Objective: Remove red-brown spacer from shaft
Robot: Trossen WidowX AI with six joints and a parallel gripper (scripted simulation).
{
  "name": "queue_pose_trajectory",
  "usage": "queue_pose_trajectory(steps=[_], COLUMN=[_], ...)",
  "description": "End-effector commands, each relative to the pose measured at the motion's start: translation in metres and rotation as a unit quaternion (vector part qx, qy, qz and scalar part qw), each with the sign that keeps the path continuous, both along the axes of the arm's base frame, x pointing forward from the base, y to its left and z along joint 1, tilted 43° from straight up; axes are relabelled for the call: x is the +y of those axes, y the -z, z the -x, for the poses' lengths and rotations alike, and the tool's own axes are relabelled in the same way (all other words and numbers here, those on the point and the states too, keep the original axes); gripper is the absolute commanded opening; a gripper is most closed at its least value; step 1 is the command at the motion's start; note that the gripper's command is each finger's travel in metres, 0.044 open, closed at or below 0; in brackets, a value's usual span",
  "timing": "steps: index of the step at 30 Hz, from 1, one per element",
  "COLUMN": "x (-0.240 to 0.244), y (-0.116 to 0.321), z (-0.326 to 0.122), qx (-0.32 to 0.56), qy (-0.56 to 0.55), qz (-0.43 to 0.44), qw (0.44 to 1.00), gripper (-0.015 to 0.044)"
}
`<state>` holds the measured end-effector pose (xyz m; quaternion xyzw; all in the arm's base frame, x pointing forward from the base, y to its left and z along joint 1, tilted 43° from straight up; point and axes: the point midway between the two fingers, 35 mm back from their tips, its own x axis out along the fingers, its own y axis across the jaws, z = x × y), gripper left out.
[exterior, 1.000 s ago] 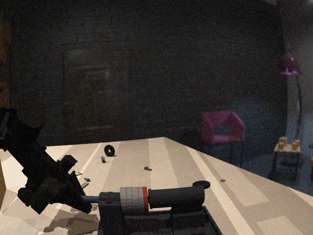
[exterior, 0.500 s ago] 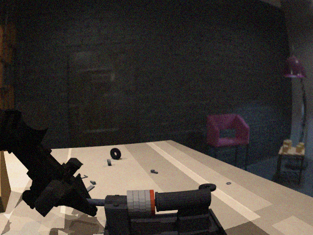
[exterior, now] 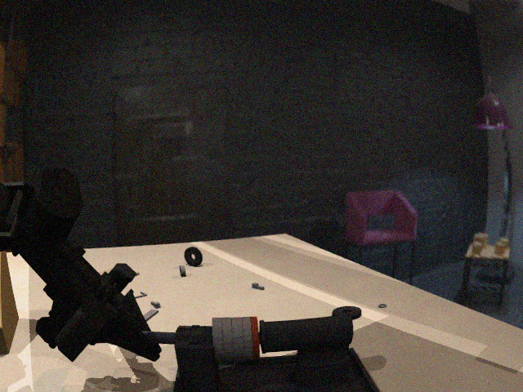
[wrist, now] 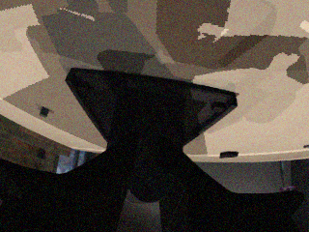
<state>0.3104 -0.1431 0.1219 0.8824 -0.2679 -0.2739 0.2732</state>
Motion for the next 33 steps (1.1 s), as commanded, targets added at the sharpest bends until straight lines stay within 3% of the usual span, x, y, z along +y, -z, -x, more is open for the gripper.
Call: queue_pose_trajectory(steps=[1, 33], x=[0.0003, 0.0011], y=[0.0002, 0.0013], z=[0.0006, 0.0045], qx=[0.001, 0.001], qy=[-0.001, -0.001], qz=[0.001, 0.001], qw=[1.000, 1.000], gripper=[0.0000, 0.0000])
